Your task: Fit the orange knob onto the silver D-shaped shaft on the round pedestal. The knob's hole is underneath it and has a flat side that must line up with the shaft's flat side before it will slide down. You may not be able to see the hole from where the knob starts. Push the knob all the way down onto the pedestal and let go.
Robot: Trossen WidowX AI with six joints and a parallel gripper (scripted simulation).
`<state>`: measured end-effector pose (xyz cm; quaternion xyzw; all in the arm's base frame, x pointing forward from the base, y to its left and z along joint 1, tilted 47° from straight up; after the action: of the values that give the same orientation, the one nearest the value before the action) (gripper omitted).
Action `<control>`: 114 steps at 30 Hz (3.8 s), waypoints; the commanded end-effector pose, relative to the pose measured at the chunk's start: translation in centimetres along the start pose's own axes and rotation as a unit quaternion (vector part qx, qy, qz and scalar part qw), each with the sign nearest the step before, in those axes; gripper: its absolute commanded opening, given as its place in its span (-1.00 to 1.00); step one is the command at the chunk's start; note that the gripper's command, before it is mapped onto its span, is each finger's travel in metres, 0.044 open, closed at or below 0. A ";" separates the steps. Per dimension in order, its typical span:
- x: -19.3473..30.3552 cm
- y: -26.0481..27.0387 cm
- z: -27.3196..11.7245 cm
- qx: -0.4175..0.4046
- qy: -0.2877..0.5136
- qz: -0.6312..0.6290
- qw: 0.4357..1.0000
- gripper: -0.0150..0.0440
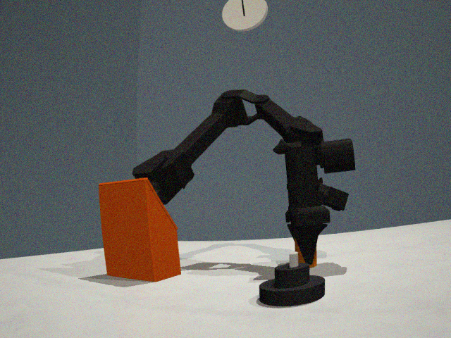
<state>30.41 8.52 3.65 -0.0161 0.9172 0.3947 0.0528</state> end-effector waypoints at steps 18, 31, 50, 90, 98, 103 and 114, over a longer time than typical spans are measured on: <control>-0.3 -0.2 -1.4 0.003 0.002 -0.002 1.000 -0.49; -0.6 -0.5 -9.6 0.007 0.003 0.001 1.000 -0.49; 0.3 0.5 -14.7 0.069 -0.012 0.005 0.998 -0.49; 2.6 3.7 -20.8 0.413 -0.080 0.004 0.907 -0.49; 2.6 3.7 -20.8 0.413 -0.080 0.004 0.907 -0.49; 2.6 3.7 -20.8 0.413 -0.080 0.004 0.907 -0.49; 2.6 3.7 -20.8 0.413 -0.080 0.004 0.907 -0.49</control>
<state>25.86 -3.95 20.26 0.0433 0.9909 -0.0176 0.1265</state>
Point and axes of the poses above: the point midway between the two fingers, 35 mm back from their tips, its own z axis out along the fingers, its own y axis across the jaws, x = y × z, the point moved 2 cm from there along -z, back along the fingers, and after that the axes turned 12 degrees about z, right-handed, at the moved point
